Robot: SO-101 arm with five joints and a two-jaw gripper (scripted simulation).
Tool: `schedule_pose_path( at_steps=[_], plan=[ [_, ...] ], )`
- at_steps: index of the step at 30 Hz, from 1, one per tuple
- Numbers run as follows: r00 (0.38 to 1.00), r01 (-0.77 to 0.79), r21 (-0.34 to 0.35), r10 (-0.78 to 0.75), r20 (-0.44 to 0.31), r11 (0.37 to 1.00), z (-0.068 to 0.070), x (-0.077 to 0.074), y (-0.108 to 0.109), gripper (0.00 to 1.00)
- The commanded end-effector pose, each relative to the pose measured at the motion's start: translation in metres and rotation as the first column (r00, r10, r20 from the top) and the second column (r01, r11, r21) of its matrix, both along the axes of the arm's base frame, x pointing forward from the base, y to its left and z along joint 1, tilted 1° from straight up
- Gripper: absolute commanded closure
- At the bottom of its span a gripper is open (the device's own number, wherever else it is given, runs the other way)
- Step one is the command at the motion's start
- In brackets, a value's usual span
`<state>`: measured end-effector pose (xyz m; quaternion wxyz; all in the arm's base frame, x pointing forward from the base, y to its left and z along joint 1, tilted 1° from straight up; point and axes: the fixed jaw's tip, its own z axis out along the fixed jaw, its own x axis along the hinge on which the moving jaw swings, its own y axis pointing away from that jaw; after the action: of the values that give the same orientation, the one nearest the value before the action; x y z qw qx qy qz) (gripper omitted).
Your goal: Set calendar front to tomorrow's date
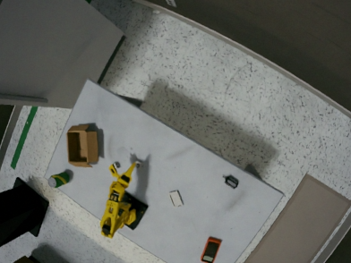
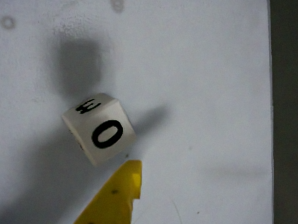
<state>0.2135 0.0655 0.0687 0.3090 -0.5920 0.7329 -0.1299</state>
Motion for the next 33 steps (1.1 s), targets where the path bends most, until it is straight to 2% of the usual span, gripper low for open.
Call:
schedule_pose_path(
  at_steps=[1, 3, 5, 6, 10, 20, 22, 23, 29, 33],
  plan=[
    [0.982, -0.093, -0.072, 0.08, -0.171, 0.993, -0.012, -0.006, -0.005, 0.65],
    [0.974, -0.113, -0.09, 0.093, -0.206, 0.989, -0.015, -0.008, -0.005, 0.65],
    [0.974, -0.113, -0.09, 0.093, -0.206, 0.989, -0.015, -0.008, -0.005, 0.65],
    [0.959, -0.146, -0.115, 0.112, -0.261, 0.983, -0.019, -0.01, -0.007, 0.65],
    [0.932, -0.193, -0.143, 0.136, -0.336, 0.971, -0.025, -0.013, -0.009, 0.65],
    [0.846, -0.306, -0.177, 0.181, -0.501, 0.936, -0.036, -0.018, -0.013, 0.65],
    [0.846, -0.306, -0.177, 0.181, -0.501, 0.936, -0.036, -0.018, -0.013, 0.65],
    [0.818, -0.334, -0.179, 0.19, -0.543, 0.925, -0.039, -0.018, -0.014, 0.65],
    [0.761, -0.381, -0.174, 0.202, -0.617, 0.908, -0.043, -0.018, -0.016, 0.65],
    [0.761, -0.381, -0.174, 0.202, -0.617, 0.908, -0.043, -0.018, -0.016, 0.65]
  ],
)
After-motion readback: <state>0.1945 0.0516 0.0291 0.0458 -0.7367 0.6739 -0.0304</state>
